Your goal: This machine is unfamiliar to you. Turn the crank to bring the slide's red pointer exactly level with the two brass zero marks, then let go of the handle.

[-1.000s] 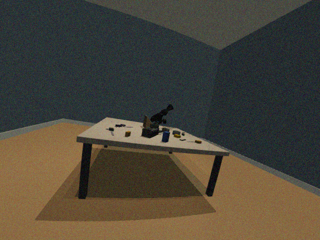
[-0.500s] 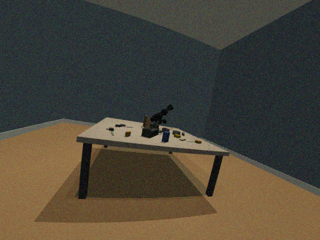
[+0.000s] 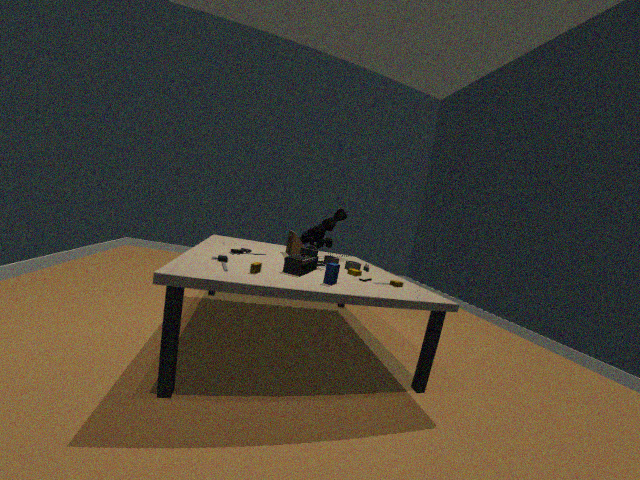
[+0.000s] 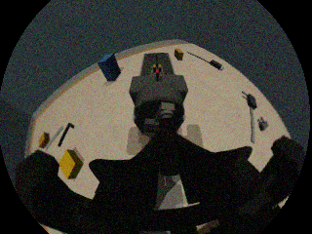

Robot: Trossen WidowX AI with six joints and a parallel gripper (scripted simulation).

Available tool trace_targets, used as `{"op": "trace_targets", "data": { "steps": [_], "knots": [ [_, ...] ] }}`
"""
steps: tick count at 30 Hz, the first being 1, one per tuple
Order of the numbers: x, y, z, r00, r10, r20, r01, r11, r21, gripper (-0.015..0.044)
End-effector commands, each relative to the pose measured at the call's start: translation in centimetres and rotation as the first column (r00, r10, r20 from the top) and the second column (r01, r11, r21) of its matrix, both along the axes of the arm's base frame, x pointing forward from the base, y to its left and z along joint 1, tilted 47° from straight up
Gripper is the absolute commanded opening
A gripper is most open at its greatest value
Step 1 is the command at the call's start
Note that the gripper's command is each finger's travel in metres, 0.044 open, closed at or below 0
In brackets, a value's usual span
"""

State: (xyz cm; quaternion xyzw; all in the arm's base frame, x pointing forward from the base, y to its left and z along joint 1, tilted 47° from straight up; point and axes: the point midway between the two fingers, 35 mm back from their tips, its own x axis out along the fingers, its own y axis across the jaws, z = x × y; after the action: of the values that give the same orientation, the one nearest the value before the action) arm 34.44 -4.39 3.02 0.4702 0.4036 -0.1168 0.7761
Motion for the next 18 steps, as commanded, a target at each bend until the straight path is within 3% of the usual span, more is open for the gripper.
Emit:
{"op": "trace_targets", "data": {
  "steps": [1, 18],
  "knots": [
    [-0.50, -0.32, -0.71, 1.000, -0.011, -0.022, 0.011, 1.000, -0.005, 0.0000],
    [-0.55, -0.32, -0.85, 1.000, -0.011, -0.022, 0.011, 1.000, -0.005, 0.0000]
  ]
}}
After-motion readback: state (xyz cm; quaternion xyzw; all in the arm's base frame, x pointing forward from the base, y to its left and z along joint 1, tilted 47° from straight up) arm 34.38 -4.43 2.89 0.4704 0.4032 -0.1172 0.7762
